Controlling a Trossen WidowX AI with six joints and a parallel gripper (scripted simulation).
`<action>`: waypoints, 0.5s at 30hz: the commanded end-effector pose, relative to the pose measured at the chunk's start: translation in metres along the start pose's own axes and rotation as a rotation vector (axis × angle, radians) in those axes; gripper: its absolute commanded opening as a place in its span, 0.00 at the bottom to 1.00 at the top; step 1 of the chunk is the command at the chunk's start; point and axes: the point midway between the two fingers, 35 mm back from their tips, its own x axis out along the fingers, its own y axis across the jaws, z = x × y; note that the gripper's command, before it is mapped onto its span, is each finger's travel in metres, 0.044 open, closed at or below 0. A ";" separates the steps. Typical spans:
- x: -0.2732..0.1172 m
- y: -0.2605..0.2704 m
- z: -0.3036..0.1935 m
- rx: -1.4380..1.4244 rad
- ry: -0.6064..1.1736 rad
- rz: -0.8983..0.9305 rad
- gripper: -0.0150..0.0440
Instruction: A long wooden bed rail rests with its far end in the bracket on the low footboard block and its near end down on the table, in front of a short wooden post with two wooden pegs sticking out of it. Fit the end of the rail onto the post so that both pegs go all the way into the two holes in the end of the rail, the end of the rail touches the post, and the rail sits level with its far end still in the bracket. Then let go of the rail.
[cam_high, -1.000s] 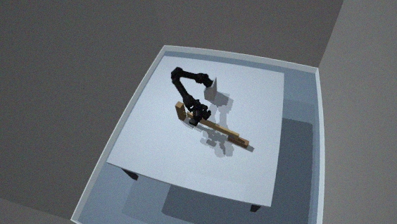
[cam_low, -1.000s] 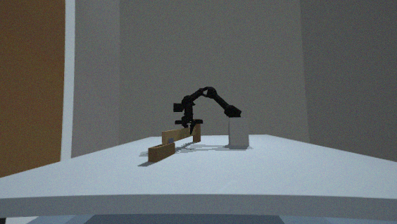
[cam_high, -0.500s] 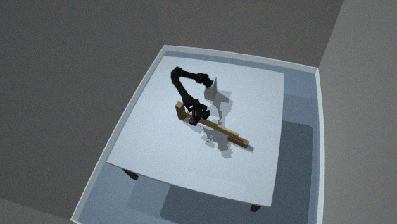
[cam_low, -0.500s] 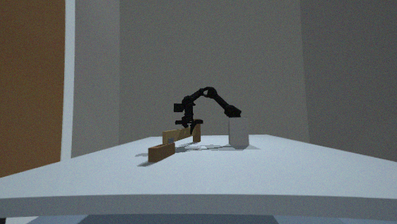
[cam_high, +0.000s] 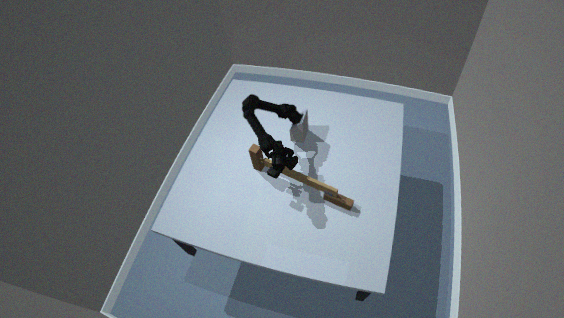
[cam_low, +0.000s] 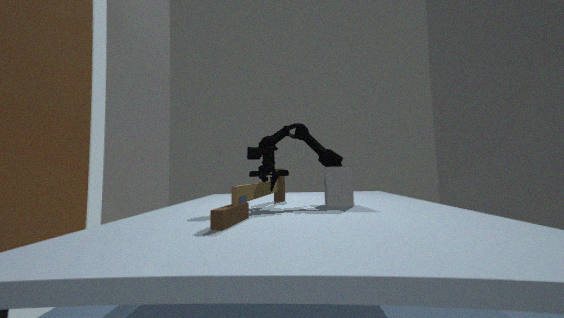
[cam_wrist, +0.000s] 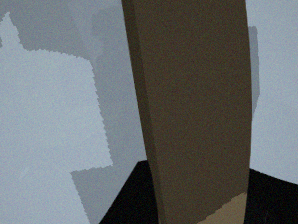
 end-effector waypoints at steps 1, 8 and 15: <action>-0.002 -0.001 -0.002 -0.001 0.000 -0.003 0.25; -0.002 -0.001 -0.004 -0.002 0.000 -0.003 0.25; -0.003 -0.001 -0.006 -0.002 0.000 -0.003 0.25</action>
